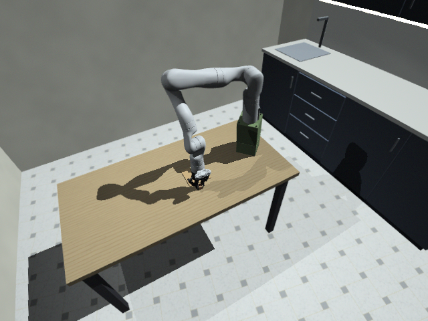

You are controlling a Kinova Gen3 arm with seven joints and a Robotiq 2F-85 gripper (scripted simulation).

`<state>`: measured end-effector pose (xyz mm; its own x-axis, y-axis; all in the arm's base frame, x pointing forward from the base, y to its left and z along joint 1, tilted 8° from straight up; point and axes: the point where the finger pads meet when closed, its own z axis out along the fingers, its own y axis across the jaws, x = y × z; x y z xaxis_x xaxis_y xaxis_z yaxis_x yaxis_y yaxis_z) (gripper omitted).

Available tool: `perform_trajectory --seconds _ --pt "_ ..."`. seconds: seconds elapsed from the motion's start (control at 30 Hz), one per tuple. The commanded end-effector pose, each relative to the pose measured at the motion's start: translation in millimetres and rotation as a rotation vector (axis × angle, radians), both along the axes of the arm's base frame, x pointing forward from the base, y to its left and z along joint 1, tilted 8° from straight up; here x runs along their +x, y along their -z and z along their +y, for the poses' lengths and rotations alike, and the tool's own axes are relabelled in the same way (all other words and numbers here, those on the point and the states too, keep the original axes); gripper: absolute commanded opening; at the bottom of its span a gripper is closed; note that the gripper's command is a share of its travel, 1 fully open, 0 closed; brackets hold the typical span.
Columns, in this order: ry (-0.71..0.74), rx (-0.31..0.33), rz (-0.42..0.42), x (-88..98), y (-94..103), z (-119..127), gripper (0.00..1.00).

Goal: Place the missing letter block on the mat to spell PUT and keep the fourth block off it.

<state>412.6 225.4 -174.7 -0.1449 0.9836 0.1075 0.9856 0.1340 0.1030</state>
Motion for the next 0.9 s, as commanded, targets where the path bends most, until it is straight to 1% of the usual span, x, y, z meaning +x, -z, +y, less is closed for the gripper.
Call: perform_trajectory --seconds 0.0,0.17,0.4,0.47,0.7,0.87 --pt "0.003 -0.005 -0.005 2.0 0.1 -1.6 0.21" --pt "-0.004 -0.007 -0.003 -0.7 -9.7 -3.3 0.21" --pt "-0.013 -0.007 -0.004 -3.7 -41.7 -6.8 0.21" --pt "-0.013 -0.007 -0.004 -3.7 -41.7 -6.8 0.21" --pt "-0.013 -0.007 -0.005 -7.0 -77.2 -10.8 0.21" --pt "-0.013 -0.007 -0.005 -8.5 -93.2 -12.6 0.21"
